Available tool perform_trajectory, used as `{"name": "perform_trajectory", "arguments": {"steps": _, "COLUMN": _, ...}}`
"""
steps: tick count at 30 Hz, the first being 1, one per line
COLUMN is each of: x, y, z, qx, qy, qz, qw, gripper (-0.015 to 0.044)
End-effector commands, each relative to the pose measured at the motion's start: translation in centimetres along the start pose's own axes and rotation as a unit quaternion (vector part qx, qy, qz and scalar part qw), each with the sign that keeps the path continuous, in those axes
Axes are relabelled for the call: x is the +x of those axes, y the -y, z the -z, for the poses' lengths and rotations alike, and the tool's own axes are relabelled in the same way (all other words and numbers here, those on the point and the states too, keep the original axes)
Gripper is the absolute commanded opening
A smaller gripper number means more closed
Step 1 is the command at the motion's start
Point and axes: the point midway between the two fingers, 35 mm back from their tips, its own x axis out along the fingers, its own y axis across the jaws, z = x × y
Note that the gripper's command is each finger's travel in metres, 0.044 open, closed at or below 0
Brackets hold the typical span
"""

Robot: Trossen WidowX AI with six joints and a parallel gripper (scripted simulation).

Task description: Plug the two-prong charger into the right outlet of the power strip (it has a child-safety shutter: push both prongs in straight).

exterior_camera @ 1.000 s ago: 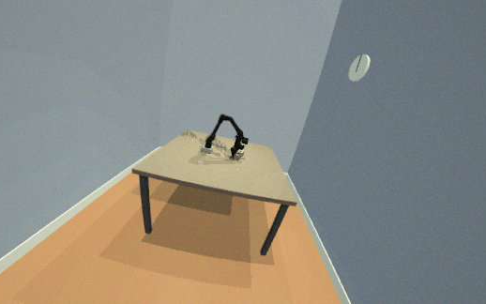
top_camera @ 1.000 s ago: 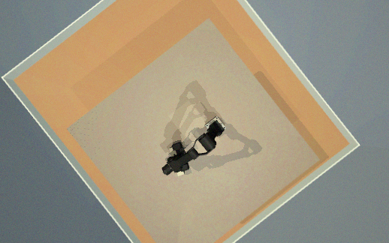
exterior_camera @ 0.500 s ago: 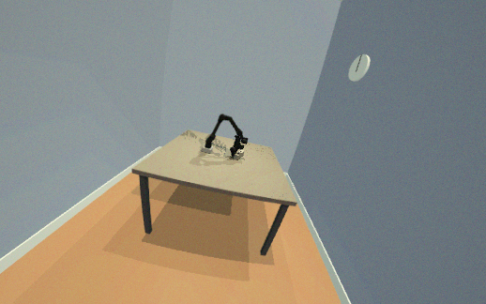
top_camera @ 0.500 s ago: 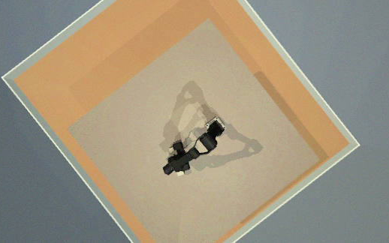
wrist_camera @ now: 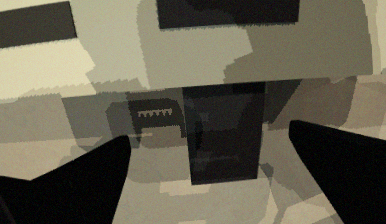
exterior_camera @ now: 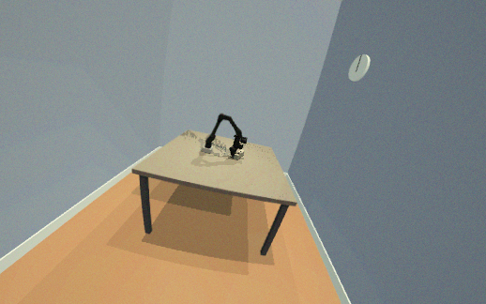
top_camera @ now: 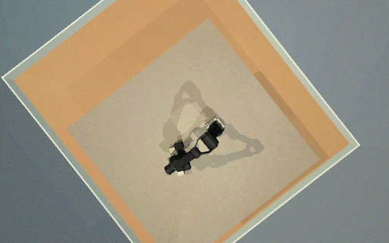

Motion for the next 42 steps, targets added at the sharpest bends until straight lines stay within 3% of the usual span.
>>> {"name": "perform_trajectory", "arguments": {"steps": 1, "x": 0.3, "y": 0.1, "z": 0.7, "qx": 0.003, "qy": -0.003, "qz": 0.003, "qw": 1.0, "gripper": 0.044}}
{"name": "perform_trajectory", "arguments": {"steps": 38, "x": 0.5, "y": 0.0, "z": 5.3, "qx": 0.003, "qy": -0.005, "qz": 0.003, "qw": 1.0, "gripper": 0.044}}
{"name": "perform_trajectory", "arguments": {"steps": 42, "x": -1.4, "y": -0.1, "z": 4.4, "qx": -0.008, "qy": 0.072, "qz": 0.008, "qw": 0.997, "gripper": 0.044}}
